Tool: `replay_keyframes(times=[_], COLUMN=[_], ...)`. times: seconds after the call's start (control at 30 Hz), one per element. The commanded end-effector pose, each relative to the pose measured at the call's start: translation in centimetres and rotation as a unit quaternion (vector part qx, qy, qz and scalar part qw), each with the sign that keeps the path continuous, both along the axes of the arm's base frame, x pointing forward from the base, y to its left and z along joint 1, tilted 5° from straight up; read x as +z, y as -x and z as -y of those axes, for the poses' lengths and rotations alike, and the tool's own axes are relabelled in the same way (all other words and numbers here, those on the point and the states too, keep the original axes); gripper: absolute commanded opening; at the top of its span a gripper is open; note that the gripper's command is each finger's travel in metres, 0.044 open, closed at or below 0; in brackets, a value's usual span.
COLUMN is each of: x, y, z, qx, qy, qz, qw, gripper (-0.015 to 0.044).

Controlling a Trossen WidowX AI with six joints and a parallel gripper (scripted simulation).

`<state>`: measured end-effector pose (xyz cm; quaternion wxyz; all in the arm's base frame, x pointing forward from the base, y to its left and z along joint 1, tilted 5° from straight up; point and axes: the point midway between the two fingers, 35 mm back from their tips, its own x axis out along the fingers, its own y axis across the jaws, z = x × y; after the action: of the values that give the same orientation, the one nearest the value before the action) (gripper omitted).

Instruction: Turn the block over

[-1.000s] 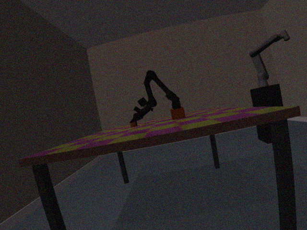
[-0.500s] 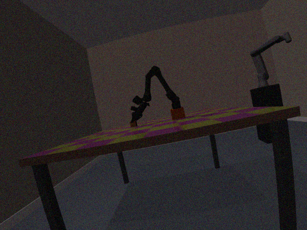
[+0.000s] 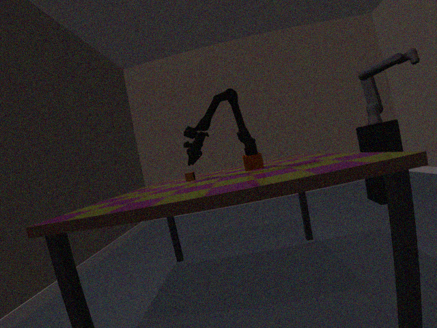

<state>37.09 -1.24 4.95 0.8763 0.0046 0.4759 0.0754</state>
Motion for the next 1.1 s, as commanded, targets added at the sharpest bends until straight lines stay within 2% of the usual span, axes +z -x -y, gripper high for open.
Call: replay_keyframes(times=[0.0,0.57,0.73,0.83,1.07], x=[0.6,2.9,2.7,-0.2,-1.8], y=[0.0,-3.5,-3.5,-3.6,-3.6], z=[0.1,-0.1,-0.1,-0.3,-0.5], qx=[0.002,0.020,0.021,0.021,0.021], qy=[0.004,0.036,0.038,0.038,0.038], qz=[-0.006,-0.252,-0.262,-0.262,-0.262], qw=[1.000,0.967,0.964,0.964,0.964], gripper=[0.0440,0.0440,0.0440,0.0440,0.0440])
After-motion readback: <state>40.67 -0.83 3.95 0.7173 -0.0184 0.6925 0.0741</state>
